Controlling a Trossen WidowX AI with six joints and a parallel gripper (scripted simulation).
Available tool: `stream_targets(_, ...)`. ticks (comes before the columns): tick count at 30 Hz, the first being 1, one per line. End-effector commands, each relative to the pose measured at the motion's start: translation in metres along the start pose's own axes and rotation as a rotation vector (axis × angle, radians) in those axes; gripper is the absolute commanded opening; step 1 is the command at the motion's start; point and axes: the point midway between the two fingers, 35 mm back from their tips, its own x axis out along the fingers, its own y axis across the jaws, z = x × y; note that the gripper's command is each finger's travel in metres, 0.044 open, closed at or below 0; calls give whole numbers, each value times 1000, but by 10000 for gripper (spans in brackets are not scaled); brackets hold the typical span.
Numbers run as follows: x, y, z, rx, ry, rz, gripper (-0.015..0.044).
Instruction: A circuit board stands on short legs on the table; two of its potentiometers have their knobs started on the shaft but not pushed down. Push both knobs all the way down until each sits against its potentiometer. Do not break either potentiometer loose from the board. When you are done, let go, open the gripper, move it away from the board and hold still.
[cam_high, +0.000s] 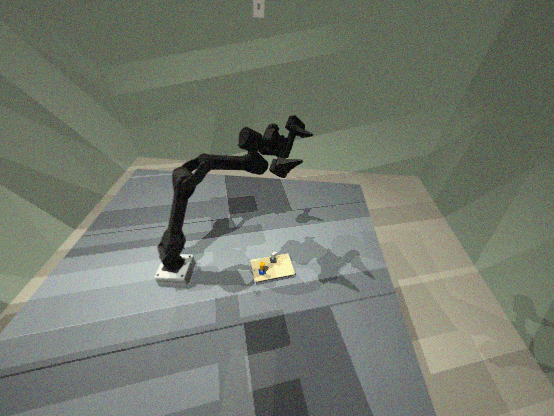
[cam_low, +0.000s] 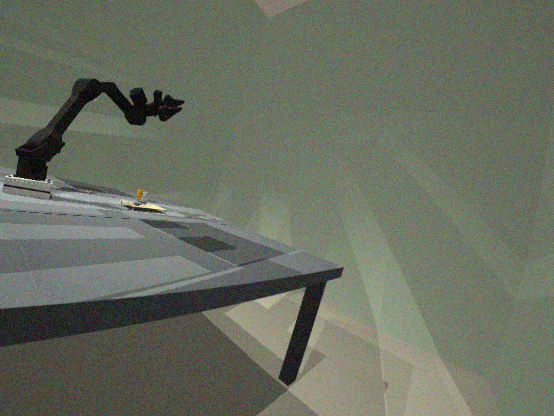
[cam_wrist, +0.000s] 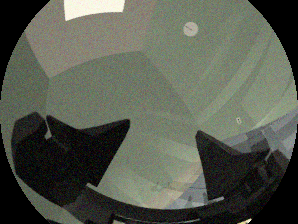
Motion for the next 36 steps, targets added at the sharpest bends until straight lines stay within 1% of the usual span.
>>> stream_targets(1,0,0,0,-6,1,2,374)
stream_targets(15,25,-1,-39,-440,87,127,6)
stream_targets(25,39,-15,-75,-748,191,223,0)
stream_targets(36,48,-48,-116,-1071,356,333,0)
